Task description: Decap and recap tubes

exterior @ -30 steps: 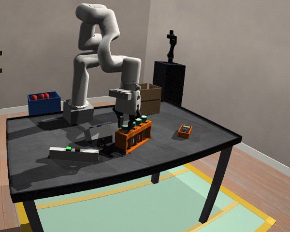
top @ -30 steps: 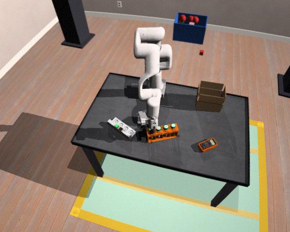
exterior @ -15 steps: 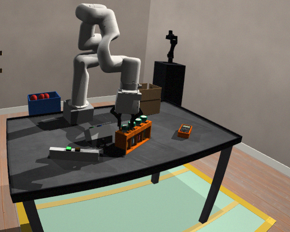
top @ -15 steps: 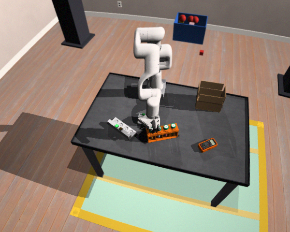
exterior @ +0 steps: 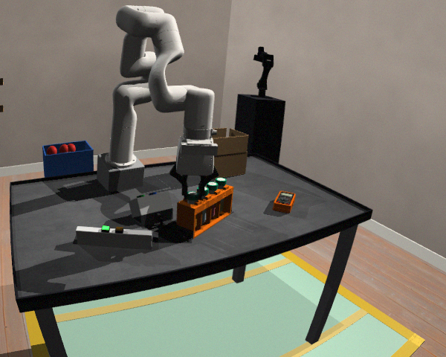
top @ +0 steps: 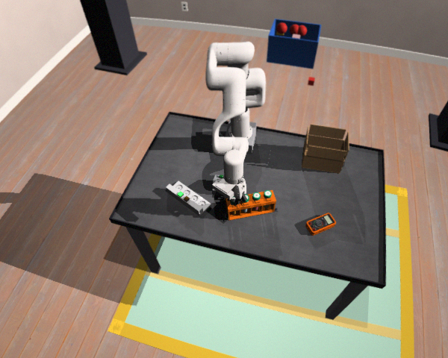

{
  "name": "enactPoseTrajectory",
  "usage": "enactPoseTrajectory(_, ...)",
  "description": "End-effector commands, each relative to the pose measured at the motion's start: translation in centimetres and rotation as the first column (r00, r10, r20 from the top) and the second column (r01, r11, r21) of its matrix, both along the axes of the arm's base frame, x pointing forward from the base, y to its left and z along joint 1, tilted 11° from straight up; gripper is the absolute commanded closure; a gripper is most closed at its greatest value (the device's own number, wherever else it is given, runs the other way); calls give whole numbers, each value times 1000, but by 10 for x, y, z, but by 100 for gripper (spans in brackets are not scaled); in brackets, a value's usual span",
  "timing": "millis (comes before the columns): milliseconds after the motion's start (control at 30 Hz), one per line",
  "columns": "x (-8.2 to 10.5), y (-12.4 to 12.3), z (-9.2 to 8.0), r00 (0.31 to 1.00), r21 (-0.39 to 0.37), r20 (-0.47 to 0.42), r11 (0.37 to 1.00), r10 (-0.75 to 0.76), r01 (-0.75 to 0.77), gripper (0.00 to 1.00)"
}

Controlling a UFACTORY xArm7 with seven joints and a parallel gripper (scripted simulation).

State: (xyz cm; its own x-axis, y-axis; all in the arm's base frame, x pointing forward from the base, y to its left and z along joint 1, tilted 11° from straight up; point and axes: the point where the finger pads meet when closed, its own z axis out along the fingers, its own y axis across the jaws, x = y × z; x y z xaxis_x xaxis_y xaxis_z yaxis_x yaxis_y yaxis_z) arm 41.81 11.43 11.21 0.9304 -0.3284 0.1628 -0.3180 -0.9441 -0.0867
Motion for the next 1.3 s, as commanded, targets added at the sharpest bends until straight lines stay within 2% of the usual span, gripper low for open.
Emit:
enactPoseTrajectory(0, 1, 0, 1, 1000, 1, 2, 1000, 1, -1, 100)
enactPoseTrajectory(33, 1, 0, 1, 1000, 1, 2, 1000, 1, -1, 100)
enactPoseTrajectory(200, 1, 0, 1, 970, 46, -11, 969, -242, 243, 100)
enactPoseTrajectory(333, 1, 0, 1, 904, 79, -29, 901, -426, 427, 100)
enactPoseTrajectory(500, 1, 0, 1, 783, 112, -59, 776, -619, 621, 100)
enactPoseTrajectory(567, 1, 0, 1, 783, 112, -59, 776, -619, 621, 100)
enactPoseTrajectory(767, 1, 0, 0, 557, 143, -106, 542, -824, 828, 100)
enactPoseTrajectory(1033, 1, 0, 0, 242, 159, -171, 216, -955, 963, 100)
enactPoseTrajectory(1267, 1, 0, 0, 232, 158, -171, 206, -957, 966, 100)
